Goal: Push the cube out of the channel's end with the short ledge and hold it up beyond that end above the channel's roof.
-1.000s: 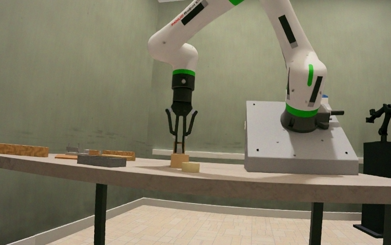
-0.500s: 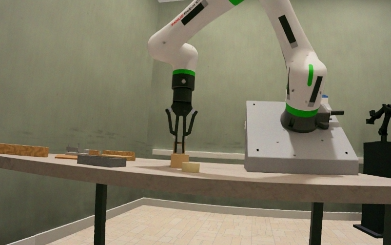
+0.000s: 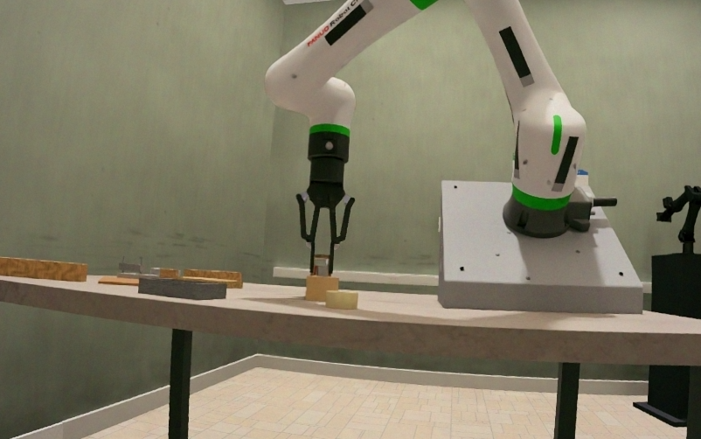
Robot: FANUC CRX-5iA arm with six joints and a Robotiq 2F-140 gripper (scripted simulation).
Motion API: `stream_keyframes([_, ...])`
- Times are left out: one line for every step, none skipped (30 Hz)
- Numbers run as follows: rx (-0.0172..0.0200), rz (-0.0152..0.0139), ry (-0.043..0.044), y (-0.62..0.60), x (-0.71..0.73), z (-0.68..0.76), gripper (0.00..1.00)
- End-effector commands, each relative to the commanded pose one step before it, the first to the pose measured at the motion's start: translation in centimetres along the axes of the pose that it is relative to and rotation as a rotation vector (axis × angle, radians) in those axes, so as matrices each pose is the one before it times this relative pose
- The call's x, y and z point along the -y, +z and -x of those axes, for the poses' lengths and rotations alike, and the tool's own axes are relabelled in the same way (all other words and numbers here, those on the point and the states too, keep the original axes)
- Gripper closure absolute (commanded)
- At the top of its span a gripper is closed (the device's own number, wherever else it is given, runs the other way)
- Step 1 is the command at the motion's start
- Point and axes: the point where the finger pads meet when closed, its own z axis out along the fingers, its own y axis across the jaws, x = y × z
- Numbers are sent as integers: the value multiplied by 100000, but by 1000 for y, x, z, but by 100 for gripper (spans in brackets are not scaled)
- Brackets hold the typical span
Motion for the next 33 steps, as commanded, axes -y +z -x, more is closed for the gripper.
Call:
stream_keyframes([-89, -95, -30, -67, 39, -34, 70])
stream_keyframes([0, 0, 0, 0, 0, 0, 70])
stream_keyframes([0, 0, 0, 0, 0, 0, 70])
stream_keyframes([0, 0, 0, 0, 0, 0, 70])
stream_keyframes([0, 0, 0, 0, 0, 0, 70])
stream_keyframes([0, 0, 0, 0, 0, 0, 70])
stream_keyframes([0, 0, 0, 0, 0, 0, 70])
stream_keyframes([0, 0, 0, 0, 0, 0, 70])
stream_keyframes([0, 0, 0, 0, 0, 0, 70])
stream_keyframes([0, 0, 0, 0, 0, 0, 70])
stream_keyframes([0, 0, 0, 0, 0, 0, 70])
stream_keyframes([0, 0, 0, 0, 0, 0, 70])
stream_keyframes([0, 0, 0, 0, 0, 0, 70])
stream_keyframes([0, 0, 0, 0, 0, 0, 70])
stream_keyframes([0, 0, 0, 0, 0, 0, 70])
stream_keyframes([0, 0, 0, 0, 0, 0, 70])
stream_keyframes([0, 0, 0, 0, 0, 0, 70])
stream_keyframes([0, 0, 0, 0, 0, 0, 70])
stream_keyframes([0, 0, 0, 0, 0, 0, 70])
stream_keyframes([0, 0, 0, 0, 0, 0, 70])
stream_keyframes([0, 0, 0, 0, 0, 0, 70])
stream_keyframes([0, 0, 0, 0, 0, 0, 70])
stream_keyframes([0, 0, 0, 0, 0, 0, 70])
stream_keyframes([0, 0, 0, 0, 0, 0, 70])
stream_keyframes([0, 0, 0, 0, 0, 0, 70])
stream_keyframes([0, 0, 0, 0, 0, 0, 70])
stream_keyframes([0, 0, 0, 0, 0, 0, 70])
stream_keyframes([0, 0, 0, 0, 0, 0, 70])
stream_keyframes([0, 0, 0, 0, 0, 0, 70])
stream_keyframes([0, 0, 0, -46, 0, 0, 70])
stream_keyframes([1, 0, 0, -269, 0, 0, 70])
stream_keyframes([0, 0, 0, -587, 0, 0, 70])
stream_keyframes([0, 0, 0, -883, 0, 0, 70])
